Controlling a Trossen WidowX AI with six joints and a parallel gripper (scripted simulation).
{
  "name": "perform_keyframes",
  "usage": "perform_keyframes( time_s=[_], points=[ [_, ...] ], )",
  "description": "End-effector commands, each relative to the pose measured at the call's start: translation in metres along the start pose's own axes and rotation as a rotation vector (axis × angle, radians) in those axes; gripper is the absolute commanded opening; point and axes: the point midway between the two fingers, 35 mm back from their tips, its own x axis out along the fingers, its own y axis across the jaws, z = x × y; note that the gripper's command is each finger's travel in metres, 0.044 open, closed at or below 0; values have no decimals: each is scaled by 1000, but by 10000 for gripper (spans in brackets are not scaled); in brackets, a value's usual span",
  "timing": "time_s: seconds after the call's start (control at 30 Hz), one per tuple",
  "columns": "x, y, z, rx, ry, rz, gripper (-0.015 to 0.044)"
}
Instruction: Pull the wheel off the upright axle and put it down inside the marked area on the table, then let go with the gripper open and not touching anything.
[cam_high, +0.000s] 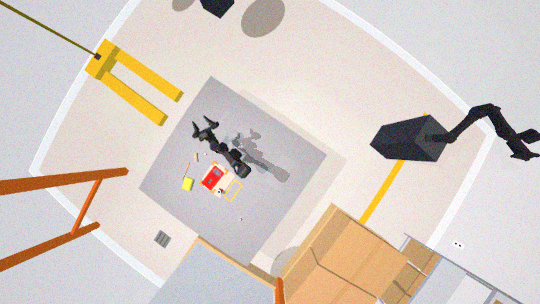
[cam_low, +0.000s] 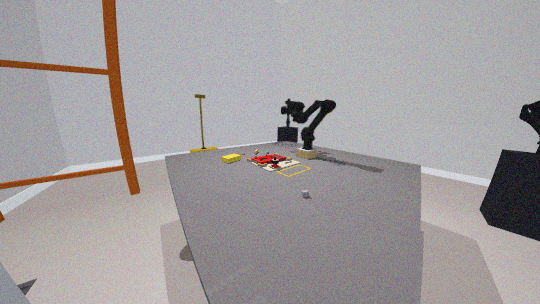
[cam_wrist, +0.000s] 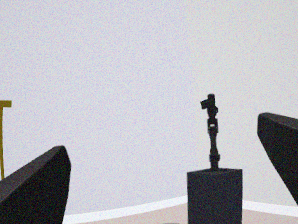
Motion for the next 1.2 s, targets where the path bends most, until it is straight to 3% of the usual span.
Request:
perform_keyframes(
  time_s=[0.0, 0.1, 0.57, 0.87, 1.17],
  points=[
    [0, 2, 0, 1, 3, 5, 374],
    [6, 24, -5, 16, 48, 81, 300],
    [-9, 165, -21, 64, 309, 548, 300],
    [-58, 248, -20, 46, 463, 852, 300],
    [-134, 307, -6, -13, 574, 1160, 300]
  ],
)
